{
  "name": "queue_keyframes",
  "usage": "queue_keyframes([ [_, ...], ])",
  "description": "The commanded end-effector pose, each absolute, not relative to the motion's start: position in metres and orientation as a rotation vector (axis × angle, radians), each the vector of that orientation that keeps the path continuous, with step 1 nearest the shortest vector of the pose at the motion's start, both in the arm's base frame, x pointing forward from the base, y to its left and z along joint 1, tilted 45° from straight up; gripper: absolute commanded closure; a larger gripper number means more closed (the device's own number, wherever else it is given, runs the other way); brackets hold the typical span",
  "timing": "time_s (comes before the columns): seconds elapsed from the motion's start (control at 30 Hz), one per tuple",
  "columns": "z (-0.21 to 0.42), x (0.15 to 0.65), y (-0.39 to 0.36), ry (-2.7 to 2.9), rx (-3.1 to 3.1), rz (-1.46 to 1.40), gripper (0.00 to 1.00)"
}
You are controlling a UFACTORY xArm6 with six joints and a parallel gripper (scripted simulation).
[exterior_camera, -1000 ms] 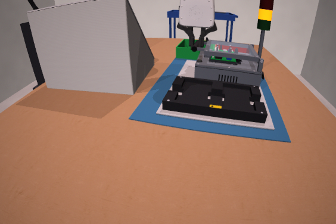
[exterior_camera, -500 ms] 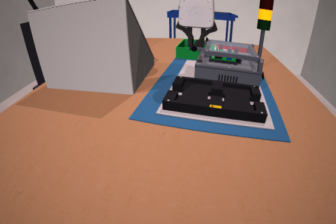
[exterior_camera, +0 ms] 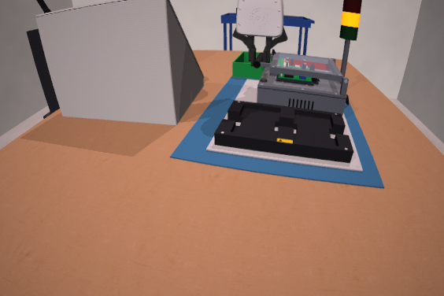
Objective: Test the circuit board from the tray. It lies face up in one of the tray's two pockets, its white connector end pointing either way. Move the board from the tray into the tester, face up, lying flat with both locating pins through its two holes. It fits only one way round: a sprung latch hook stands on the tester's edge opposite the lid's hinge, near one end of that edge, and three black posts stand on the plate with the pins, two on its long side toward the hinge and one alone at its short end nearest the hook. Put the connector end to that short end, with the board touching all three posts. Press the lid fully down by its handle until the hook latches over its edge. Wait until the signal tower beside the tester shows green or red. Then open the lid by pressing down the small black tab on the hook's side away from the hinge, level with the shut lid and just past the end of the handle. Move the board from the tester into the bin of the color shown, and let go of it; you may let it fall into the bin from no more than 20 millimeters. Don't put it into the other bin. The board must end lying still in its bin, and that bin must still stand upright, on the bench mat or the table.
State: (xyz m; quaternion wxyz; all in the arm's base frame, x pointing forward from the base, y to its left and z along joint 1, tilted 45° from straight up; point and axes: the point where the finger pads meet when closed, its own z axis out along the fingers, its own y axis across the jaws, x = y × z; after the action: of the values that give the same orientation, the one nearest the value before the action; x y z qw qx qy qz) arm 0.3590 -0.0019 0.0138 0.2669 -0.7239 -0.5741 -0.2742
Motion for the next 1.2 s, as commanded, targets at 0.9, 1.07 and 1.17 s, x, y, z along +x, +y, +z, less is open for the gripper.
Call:
queue_keyframes([
  [0.9,0.063,0.354,-0.051,-1.551,-1.956,-0.742,0.78],
  [1.07,0.072,0.352,-0.060,-1.551,-1.956,-0.742,0.78],
  [1.17,0.080,0.351,-0.067,-1.551,-1.956,-0.742,0.78],
])
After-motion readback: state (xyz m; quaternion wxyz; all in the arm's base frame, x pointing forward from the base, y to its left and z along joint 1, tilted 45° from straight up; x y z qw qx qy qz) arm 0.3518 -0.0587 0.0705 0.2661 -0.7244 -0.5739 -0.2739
